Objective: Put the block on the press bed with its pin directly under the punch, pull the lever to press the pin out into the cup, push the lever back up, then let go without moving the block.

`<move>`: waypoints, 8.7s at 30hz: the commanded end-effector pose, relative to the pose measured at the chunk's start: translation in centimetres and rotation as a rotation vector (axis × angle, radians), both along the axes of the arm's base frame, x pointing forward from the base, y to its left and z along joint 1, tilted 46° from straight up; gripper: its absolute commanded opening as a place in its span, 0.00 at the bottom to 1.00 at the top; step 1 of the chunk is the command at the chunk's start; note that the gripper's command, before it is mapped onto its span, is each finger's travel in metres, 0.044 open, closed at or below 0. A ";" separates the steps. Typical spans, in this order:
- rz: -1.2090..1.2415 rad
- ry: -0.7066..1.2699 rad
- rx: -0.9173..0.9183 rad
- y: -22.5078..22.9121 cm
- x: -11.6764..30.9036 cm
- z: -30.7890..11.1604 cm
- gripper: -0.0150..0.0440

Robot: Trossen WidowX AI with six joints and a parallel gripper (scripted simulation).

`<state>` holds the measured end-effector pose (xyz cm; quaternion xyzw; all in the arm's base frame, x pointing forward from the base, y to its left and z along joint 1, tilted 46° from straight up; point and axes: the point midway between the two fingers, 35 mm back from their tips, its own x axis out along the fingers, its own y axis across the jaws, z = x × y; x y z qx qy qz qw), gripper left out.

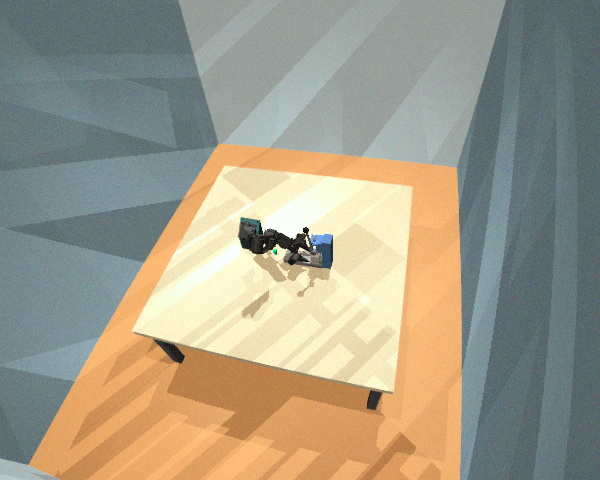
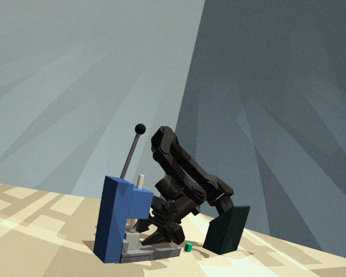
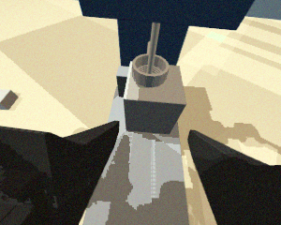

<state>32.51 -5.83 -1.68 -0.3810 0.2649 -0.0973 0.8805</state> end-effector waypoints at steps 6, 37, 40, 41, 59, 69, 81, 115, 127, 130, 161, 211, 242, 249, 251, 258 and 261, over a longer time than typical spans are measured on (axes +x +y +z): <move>-0.005 -0.052 0.008 0.1 1.6 -0.3 0.76; -0.002 -0.062 0.004 -0.6 1.7 0.3 0.76; -0.002 -0.062 0.004 -0.6 1.7 0.3 0.76; -0.002 -0.062 0.004 -0.6 1.7 0.3 0.76; -0.002 -0.062 0.004 -0.6 1.6 0.3 0.76; -0.002 -0.062 0.004 -0.6 1.6 0.3 0.76; -0.002 -0.062 0.004 -0.6 1.6 0.3 0.76; -0.002 -0.062 0.004 -0.6 1.6 0.3 0.76; -0.002 -0.062 0.004 -0.6 1.6 0.3 0.76; -0.002 -0.062 0.004 -0.6 1.6 0.3 0.76; -0.004 -0.057 0.009 -0.6 1.6 0.1 0.76; -0.005 -0.064 0.007 -0.6 1.6 0.3 0.76; -0.005 -0.064 0.007 -0.6 1.6 0.3 0.76; -0.005 -0.064 0.007 -0.6 1.6 0.3 0.76; -0.005 -0.064 0.007 -0.6 1.6 0.3 0.76; -0.005 -0.064 0.007 -0.6 1.6 0.3 0.76; -0.005 -0.064 0.007 -0.6 1.6 0.3 0.76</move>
